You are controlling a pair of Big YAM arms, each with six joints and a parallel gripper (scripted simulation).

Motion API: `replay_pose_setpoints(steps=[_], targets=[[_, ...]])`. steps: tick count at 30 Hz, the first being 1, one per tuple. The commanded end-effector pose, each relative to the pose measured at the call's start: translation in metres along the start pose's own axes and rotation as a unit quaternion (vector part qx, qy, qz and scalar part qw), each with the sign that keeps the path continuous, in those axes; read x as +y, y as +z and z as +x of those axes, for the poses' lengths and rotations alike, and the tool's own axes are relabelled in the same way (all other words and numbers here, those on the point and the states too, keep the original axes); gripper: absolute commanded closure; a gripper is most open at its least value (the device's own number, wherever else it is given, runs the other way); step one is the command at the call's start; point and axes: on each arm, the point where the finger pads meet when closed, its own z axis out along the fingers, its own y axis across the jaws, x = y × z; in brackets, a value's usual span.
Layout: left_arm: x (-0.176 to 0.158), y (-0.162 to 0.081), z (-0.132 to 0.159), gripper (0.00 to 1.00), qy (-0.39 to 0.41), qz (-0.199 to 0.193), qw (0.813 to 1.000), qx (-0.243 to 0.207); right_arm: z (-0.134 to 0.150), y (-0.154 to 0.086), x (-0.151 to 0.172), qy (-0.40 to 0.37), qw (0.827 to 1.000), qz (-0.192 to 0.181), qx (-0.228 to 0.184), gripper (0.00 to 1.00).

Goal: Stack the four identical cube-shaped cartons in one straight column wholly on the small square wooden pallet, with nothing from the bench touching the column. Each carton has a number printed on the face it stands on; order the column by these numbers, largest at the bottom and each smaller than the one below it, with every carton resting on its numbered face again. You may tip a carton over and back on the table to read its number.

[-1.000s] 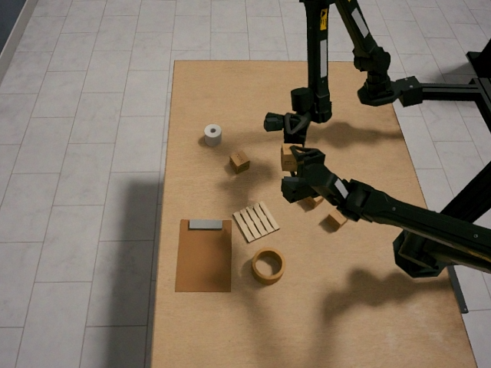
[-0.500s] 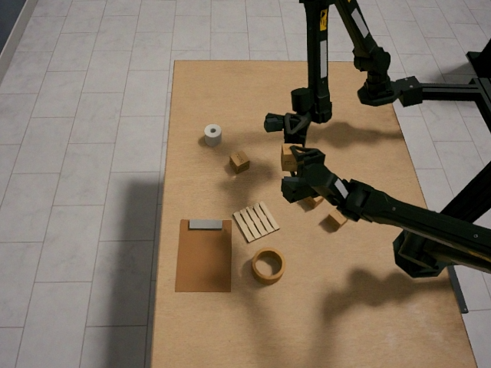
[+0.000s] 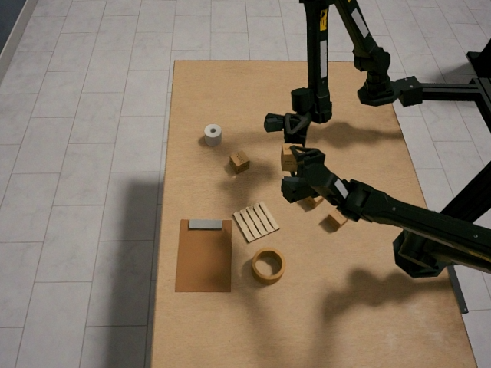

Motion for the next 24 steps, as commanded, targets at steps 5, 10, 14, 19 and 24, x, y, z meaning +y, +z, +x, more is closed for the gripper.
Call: replay_pose_setpoints(steps=[5, 10, 14, 19, 24], targets=[[-0.011, 0.001, -0.010, 0.50, 0.002, 0.010, 1.000, -0.008, -0.004, 0.003, 0.009, -0.005, 1.000, -0.014, -0.002, 0.00], [-0.011, 0.001, -0.010, 0.50, 0.002, 0.010, 1.000, -0.008, -0.004, 0.003, 0.009, -0.005, 1.000, -0.014, -0.002, 0.00], [-0.011, 0.001, -0.010, 0.50, 0.002, 0.010, 1.000, -0.008, -0.004, 0.003, 0.009, -0.005, 1.000, -0.014, -0.002, 0.00], [-0.007, 0.005, -0.022, 0.50, 0.022, 0.000, 1.000, -0.010, -0.023, 0.002, 0.014, -0.046, 0.999, -0.009, -0.019, 0.00], [0.024, 0.012, -0.045, 0.50, 0.057, -0.030, 0.998, 0.006, -0.088, -0.018, 0.012, -0.147, 0.985, 0.049, -0.077, 0.00]])
